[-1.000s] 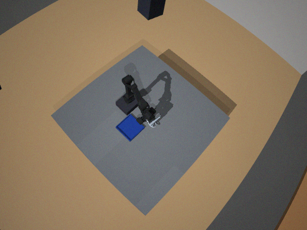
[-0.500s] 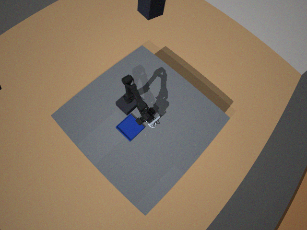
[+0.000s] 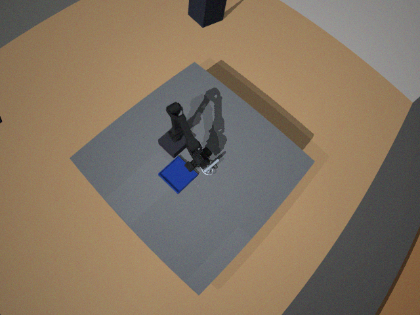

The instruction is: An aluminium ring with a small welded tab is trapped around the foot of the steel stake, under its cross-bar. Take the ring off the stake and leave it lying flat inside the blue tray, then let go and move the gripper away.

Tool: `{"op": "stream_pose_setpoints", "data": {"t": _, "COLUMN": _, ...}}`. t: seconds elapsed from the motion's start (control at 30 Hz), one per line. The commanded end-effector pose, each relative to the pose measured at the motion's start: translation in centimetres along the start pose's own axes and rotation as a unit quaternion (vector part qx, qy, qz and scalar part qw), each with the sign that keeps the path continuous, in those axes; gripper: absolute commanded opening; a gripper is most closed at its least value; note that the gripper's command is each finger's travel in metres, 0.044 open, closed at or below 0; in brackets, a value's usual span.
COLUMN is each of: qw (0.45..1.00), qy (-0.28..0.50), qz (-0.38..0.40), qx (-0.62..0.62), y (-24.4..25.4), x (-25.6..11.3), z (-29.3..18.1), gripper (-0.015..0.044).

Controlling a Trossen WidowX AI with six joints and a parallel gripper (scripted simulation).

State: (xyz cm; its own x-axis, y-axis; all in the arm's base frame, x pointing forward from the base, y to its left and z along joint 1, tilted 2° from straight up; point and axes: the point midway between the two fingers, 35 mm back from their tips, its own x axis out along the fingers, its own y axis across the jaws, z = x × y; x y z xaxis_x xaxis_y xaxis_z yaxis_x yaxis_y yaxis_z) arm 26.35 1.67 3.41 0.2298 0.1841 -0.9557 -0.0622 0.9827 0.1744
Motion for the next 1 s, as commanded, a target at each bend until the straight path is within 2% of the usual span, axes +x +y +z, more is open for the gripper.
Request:
{"op": "stream_pose_setpoints", "data": {"t": 0.0, "qw": 1.0, "qy": -0.003, "qz": 0.002, "qx": -0.003, "y": -0.1, "x": -0.4, "z": 0.3, "gripper": 0.0}}
{"op": "stream_pose_setpoints", "data": {"t": 0.5, "qw": 1.0, "qy": -0.003, "qz": 0.009, "qx": -0.001, "y": 0.0, "x": -1.0, "z": 0.5, "gripper": 0.0}}
{"op": "stream_pose_setpoints", "data": {"t": 0.97, "qw": 1.0, "qy": -0.004, "qz": -0.021, "qx": -0.008, "y": 0.8, "x": -1.7, "z": 0.6, "gripper": 0.0}}
